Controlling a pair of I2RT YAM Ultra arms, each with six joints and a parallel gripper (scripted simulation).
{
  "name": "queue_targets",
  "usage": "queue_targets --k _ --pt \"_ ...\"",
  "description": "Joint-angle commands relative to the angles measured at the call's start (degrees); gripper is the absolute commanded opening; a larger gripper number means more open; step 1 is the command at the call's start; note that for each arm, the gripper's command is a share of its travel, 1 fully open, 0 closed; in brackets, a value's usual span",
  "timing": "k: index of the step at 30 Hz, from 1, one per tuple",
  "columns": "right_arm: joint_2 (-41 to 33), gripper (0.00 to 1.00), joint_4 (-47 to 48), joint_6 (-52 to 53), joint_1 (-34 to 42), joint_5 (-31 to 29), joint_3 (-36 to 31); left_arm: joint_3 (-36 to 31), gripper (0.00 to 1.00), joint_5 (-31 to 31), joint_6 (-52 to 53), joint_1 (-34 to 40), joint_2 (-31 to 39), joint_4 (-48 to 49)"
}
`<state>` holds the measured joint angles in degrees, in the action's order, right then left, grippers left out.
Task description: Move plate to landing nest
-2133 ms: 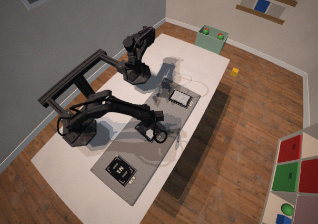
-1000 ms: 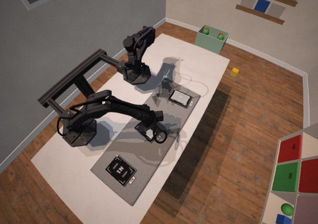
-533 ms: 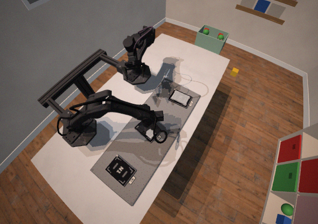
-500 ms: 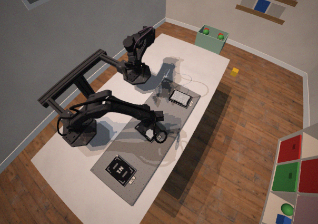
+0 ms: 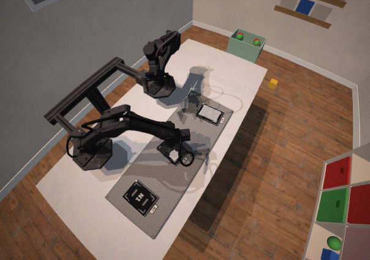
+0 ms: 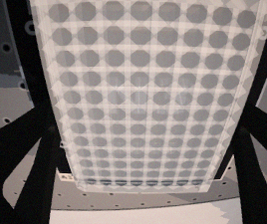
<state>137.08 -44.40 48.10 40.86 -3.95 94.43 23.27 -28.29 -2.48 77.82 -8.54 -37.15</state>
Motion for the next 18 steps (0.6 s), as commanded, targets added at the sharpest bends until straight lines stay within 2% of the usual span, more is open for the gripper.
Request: queue_targets --k 1,18 --pt "-0.40 0.82 0.97 0.00 0.18 -0.71 1.11 1.71 1.00 -0.75 -0.41 0.54 0.91 -0.64" --pt "-3.23 0.82 1.47 0.29 0.63 -1.10 -1.40 1.71 1.00 -0.75 -0.41 0.54 0.91 -0.64"
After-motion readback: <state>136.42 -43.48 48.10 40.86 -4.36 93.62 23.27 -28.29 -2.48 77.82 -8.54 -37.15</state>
